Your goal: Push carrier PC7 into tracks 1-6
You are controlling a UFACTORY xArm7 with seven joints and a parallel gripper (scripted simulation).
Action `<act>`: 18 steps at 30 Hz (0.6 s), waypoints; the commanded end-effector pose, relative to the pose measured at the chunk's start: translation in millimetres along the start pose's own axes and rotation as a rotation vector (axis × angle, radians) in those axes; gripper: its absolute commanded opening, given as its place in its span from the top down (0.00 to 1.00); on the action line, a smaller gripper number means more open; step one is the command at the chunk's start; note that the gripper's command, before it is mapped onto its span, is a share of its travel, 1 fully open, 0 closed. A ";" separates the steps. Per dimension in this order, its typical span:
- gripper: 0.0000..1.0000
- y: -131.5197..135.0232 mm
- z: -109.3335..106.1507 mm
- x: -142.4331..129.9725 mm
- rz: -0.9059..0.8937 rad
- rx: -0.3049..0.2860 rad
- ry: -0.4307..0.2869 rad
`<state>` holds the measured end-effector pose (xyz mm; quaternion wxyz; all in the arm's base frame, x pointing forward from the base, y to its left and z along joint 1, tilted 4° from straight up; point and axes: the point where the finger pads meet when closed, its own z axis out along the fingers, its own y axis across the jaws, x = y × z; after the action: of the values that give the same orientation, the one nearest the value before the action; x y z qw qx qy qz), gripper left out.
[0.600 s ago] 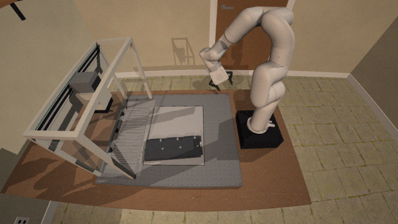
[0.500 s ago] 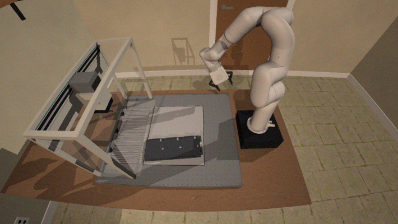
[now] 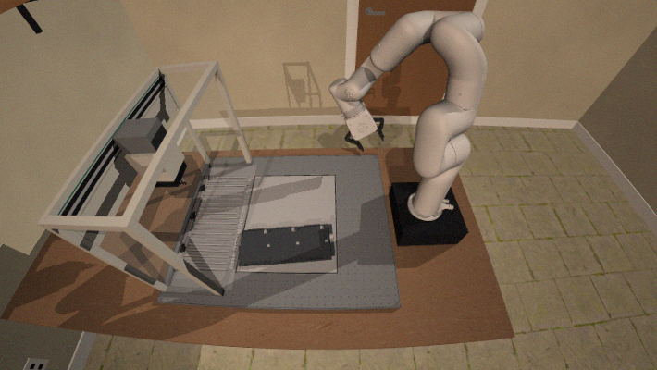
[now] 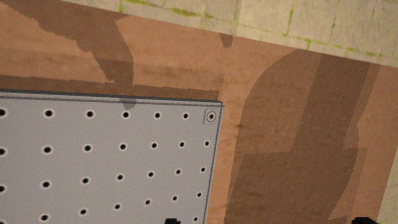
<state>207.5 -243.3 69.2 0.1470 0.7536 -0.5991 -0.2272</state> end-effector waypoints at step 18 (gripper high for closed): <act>0.00 -61.1 -28.1 -11.0 -0.458 0.043 0.103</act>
<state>256.1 -224.9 65.5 0.1164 0.8581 -0.4539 -0.2099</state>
